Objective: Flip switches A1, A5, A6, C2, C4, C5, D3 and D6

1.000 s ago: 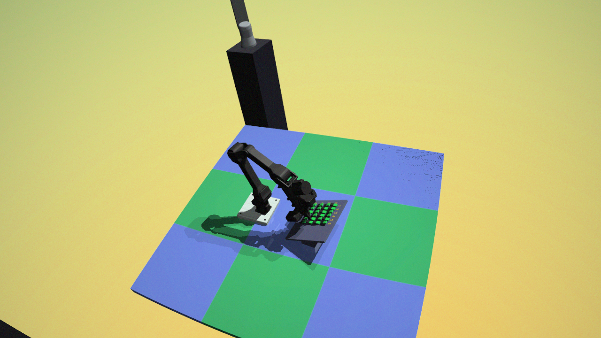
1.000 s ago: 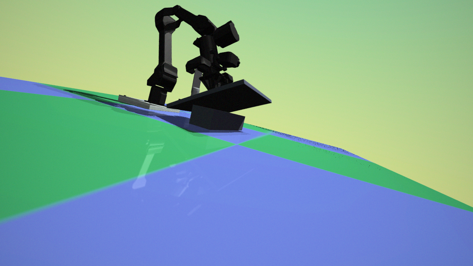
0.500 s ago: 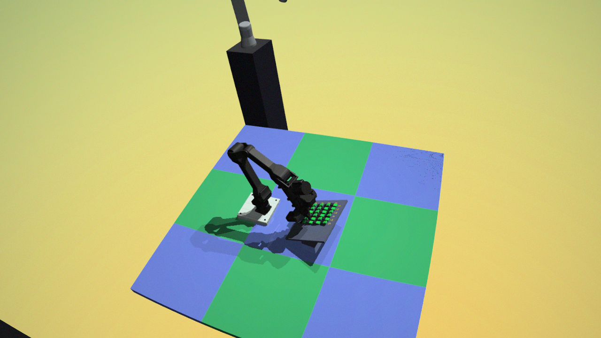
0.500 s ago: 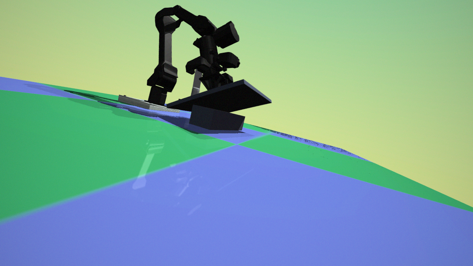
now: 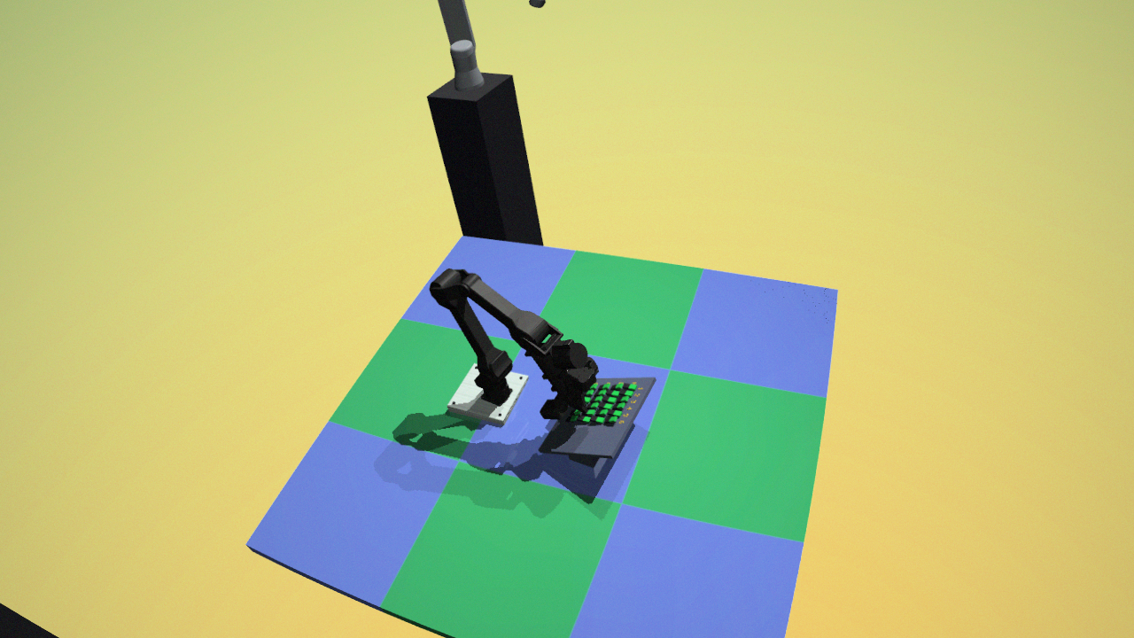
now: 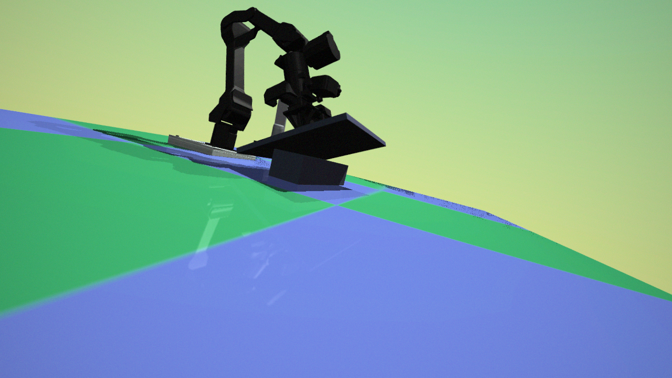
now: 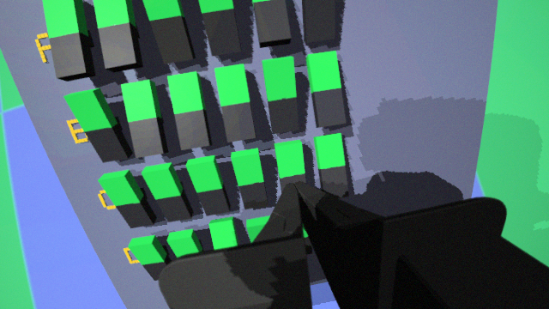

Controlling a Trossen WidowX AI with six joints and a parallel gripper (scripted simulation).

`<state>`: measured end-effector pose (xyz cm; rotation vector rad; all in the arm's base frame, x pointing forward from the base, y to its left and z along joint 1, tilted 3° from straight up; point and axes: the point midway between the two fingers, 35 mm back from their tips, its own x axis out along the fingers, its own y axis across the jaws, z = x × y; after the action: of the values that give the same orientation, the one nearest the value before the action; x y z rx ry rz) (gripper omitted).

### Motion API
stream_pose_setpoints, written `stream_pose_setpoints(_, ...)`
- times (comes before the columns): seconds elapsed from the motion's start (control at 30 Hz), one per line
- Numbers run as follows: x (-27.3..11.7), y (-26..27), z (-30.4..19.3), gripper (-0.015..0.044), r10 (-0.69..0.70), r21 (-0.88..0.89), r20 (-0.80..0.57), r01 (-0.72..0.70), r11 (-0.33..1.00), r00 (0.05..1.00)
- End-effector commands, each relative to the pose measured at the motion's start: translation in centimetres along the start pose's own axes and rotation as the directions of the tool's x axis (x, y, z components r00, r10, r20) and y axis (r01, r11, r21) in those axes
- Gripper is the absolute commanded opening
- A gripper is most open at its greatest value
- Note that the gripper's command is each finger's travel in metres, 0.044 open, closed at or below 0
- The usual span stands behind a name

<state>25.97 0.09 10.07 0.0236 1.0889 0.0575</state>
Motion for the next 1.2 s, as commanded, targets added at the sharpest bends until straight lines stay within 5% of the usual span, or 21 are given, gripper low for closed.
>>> stream_pose_setpoints(0.0,0.2,0.0,0.0,0.0,0.001,0.004,-0.003,-0.001,1.0,1.0)
stream_pose_setpoints(0.27,-6.4,0.0,0.2,0.0,0.0,0.004,-0.031,0.0,1.0,1.0)
stream_pose_setpoints(0.7,-6.5,4.4,-3.7,0.0,0.005,0.006,-0.034,-0.005,1.0,0.999)
stream_pose_setpoints(1.17,-2.0,4.5,-4.0,0.0,0.005,0.006,-0.007,-0.005,1.0,1.0)
